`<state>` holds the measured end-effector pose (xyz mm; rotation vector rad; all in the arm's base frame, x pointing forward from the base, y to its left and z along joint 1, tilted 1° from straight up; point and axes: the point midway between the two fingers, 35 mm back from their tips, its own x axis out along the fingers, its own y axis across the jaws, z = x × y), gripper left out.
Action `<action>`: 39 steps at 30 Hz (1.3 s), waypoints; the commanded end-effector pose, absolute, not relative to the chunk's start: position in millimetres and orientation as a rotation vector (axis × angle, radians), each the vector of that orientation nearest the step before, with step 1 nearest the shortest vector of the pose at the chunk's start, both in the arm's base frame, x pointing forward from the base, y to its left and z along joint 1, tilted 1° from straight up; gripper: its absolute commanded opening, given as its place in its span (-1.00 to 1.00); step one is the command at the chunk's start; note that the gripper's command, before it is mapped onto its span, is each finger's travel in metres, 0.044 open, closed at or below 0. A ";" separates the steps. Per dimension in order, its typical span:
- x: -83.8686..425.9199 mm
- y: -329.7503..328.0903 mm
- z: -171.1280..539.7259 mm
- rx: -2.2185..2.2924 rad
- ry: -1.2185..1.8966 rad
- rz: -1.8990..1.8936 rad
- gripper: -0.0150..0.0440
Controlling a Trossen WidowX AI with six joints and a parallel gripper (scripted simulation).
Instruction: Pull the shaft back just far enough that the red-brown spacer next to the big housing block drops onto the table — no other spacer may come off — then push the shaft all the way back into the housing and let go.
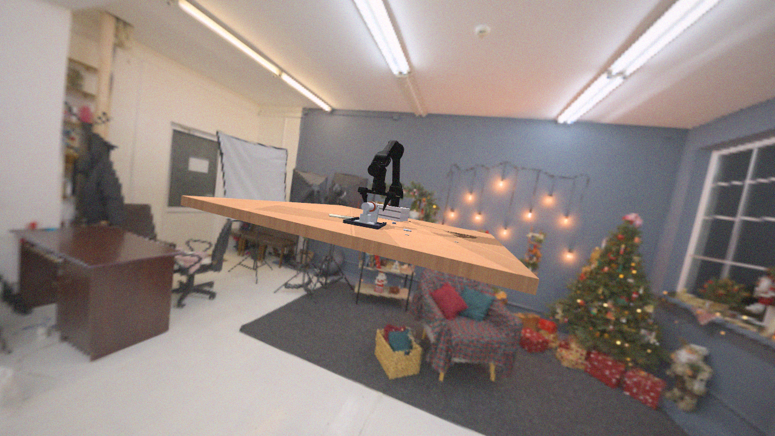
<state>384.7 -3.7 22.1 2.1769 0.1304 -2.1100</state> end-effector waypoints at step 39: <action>385.4 -4.0 4.4 2.178 0.129 -2.109 0.82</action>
